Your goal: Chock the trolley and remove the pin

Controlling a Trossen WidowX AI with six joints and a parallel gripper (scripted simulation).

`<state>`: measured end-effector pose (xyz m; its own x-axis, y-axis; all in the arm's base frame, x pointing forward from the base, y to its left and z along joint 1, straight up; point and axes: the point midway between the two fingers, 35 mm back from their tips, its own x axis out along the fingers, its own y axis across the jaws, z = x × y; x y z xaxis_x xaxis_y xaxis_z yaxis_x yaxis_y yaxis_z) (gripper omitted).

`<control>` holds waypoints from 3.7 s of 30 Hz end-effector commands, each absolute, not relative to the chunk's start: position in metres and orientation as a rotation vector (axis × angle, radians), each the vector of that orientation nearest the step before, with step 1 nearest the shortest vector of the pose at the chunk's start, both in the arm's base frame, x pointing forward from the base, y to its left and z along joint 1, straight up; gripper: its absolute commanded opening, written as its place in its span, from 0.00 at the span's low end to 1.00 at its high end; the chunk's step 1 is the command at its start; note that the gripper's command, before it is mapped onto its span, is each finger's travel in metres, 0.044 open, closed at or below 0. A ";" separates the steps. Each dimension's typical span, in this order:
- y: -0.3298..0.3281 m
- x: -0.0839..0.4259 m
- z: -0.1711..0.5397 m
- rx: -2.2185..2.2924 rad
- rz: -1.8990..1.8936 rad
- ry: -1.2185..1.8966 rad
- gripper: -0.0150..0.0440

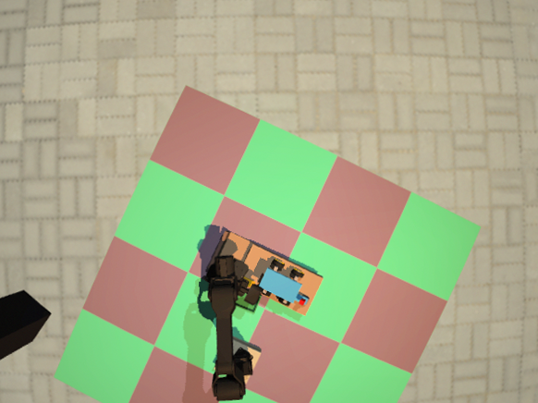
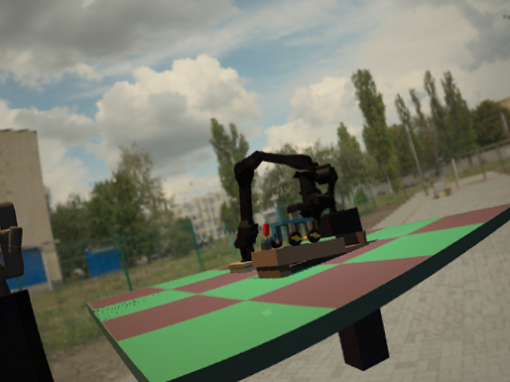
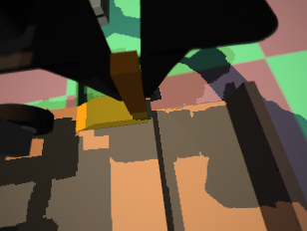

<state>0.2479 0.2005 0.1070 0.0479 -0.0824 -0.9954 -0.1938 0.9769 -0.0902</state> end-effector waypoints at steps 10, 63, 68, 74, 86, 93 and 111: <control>0.193 0.249 0.094 -0.236 0.079 1.531 0.25; 0.164 0.257 0.095 -0.233 0.080 1.537 0.57; 0.165 0.257 0.105 -0.236 0.079 1.534 0.58; 0.167 0.254 0.125 -0.238 0.077 1.530 0.58; 0.170 0.253 0.146 -0.240 0.082 1.540 0.67; 0.179 0.273 0.165 -0.269 0.167 1.401 0.58; 0.102 0.308 0.180 -0.913 0.563 1.364 0.58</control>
